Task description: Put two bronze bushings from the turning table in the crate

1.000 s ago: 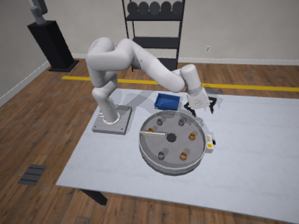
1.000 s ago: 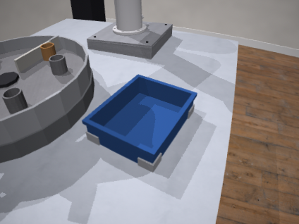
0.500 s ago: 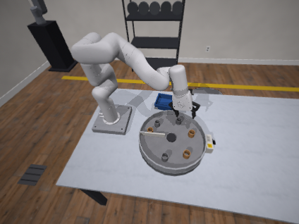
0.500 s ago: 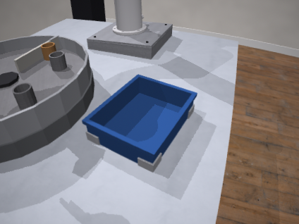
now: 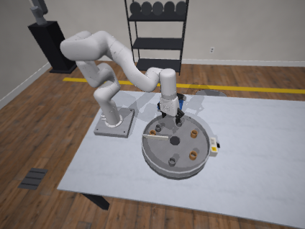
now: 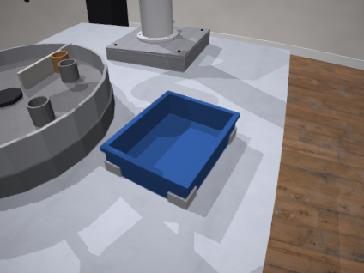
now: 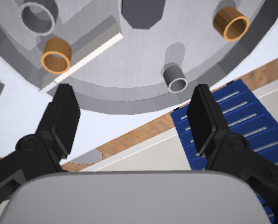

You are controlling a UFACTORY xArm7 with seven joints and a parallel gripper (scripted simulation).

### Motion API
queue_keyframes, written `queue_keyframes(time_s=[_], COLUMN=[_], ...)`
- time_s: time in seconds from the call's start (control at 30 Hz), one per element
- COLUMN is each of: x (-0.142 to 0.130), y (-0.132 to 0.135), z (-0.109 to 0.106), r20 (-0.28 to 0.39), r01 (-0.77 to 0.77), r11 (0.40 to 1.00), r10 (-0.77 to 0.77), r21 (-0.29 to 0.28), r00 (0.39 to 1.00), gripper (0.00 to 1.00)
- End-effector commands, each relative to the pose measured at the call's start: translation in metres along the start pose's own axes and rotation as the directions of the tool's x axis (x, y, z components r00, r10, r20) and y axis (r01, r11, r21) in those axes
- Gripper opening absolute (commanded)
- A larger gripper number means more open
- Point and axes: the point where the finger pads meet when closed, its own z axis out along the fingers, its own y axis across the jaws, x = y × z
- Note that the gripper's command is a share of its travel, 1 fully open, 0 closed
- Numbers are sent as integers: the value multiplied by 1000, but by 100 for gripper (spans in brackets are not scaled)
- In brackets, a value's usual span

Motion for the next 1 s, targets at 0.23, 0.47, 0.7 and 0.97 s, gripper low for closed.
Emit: queue_keyframes(time_s=[0.23, 0.47, 0.7, 0.97], x=[-36, -37, -37, -37], y=[-84, -89, -89, -89], z=[1, 2, 2, 2], r20=[0, 1, 1, 1], r01=[-203, -215, -215, -215], r11=[967, 963, 963, 963], r10=[206, 218, 218, 218], r21=[153, 163, 163, 163], r00=[979, 976, 976, 976], gripper=[100, 100, 100, 100])
